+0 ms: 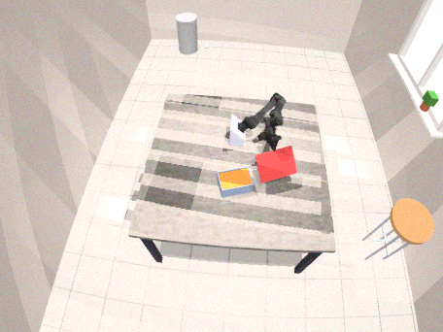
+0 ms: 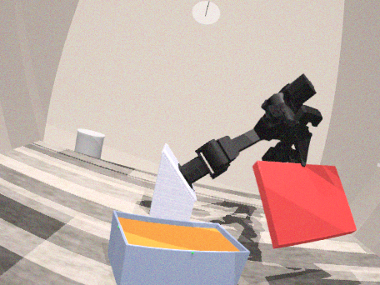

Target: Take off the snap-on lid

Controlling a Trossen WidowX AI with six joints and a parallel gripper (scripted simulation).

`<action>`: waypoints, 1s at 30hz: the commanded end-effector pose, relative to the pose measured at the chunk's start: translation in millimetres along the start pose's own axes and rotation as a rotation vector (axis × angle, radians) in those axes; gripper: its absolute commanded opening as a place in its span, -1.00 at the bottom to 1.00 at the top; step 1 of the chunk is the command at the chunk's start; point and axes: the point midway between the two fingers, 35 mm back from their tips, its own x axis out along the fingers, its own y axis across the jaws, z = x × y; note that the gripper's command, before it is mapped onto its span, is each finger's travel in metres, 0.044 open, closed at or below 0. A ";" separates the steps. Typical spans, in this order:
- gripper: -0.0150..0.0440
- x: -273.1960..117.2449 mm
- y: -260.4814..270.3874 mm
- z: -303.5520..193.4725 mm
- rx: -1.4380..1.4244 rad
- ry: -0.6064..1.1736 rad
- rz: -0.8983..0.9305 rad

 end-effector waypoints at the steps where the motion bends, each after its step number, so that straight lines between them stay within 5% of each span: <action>1: -0.49 -3.4 2.2 -12.5 -0.010 -0.003 0.015; 30: -0.49 -7.5 -1.8 -62.5 -0.010 -0.002 0.016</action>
